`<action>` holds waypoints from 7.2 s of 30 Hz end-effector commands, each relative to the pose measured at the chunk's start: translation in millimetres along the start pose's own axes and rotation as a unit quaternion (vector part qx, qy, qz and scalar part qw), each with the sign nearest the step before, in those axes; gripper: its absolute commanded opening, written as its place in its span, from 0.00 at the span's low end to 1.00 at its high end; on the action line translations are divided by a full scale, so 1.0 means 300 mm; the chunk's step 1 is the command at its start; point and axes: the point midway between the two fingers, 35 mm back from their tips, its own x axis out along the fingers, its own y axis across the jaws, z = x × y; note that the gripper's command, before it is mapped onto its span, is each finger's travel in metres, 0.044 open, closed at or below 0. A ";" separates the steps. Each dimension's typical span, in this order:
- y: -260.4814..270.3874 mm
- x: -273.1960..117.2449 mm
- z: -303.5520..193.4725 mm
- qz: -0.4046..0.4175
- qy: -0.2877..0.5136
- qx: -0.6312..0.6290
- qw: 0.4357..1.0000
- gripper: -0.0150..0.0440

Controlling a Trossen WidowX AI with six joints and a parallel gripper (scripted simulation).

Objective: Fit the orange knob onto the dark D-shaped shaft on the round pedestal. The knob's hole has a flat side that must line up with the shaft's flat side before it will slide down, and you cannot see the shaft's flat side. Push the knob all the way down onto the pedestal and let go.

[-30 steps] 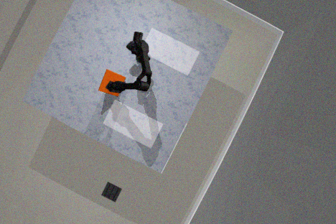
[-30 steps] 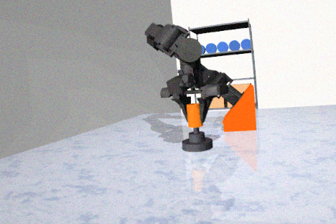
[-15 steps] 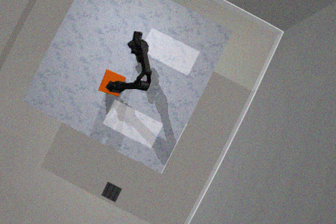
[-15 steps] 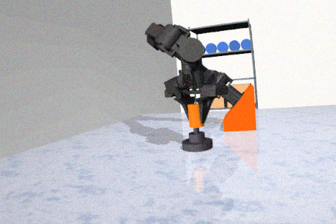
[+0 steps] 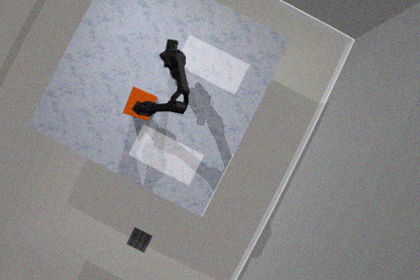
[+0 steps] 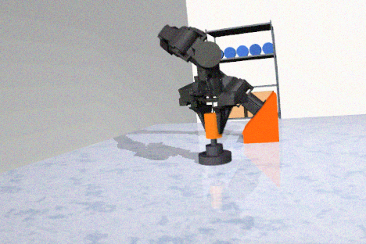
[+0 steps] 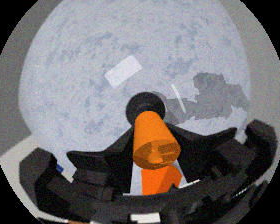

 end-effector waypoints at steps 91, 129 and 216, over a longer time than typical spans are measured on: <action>0.003 -0.008 0.008 0.002 -0.003 0.311 0.950 0.25; -0.005 0.008 0.007 0.002 -0.003 0.308 0.951 0.25; -0.001 -0.006 0.003 0.002 -0.002 0.360 0.933 0.25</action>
